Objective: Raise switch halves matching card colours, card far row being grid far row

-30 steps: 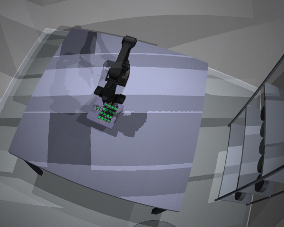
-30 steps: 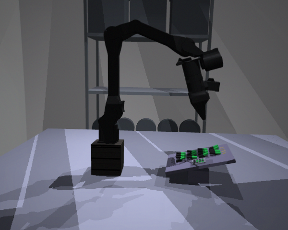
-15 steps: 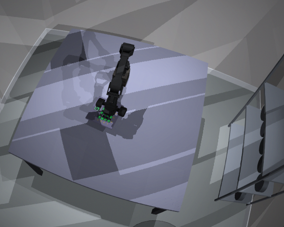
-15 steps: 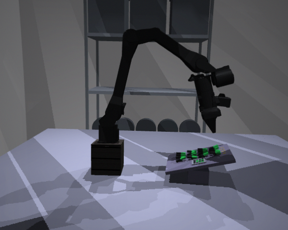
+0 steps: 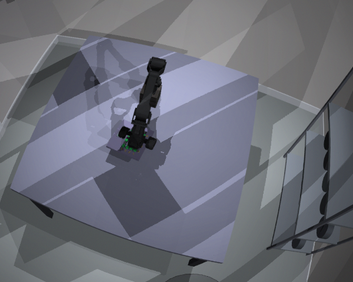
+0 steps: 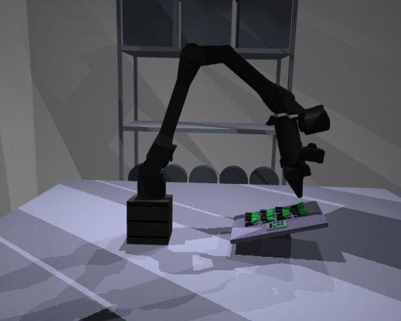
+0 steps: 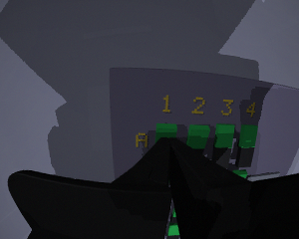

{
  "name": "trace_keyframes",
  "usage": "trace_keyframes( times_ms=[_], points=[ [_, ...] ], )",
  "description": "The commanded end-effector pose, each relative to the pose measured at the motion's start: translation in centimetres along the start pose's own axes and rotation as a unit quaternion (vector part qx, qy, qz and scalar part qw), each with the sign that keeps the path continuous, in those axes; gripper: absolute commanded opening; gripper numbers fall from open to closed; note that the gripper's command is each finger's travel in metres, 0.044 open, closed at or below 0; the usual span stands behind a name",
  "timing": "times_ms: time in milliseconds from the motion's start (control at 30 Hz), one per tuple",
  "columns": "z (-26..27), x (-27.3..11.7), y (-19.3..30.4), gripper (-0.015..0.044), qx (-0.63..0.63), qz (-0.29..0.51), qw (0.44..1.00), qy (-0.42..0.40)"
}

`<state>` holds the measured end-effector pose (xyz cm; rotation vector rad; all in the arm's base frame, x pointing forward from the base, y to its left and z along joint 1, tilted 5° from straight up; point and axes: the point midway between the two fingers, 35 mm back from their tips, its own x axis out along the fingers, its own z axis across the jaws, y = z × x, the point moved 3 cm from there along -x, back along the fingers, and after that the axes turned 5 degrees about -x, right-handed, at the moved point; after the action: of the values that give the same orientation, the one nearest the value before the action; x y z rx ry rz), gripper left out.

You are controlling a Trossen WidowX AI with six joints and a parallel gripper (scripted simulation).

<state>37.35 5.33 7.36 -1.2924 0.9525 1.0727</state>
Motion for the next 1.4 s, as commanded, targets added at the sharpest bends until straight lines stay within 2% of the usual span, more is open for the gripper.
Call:
trace_keyframes(
  times_ms=[0,1367],
  points=[
    [-0.03,0.70,0.20,0.0000,0.003,0.003,1.000,0.001],
    [-0.04,1.43,0.19,0.0000,0.003,0.003,1.000,0.001]
  ],
)
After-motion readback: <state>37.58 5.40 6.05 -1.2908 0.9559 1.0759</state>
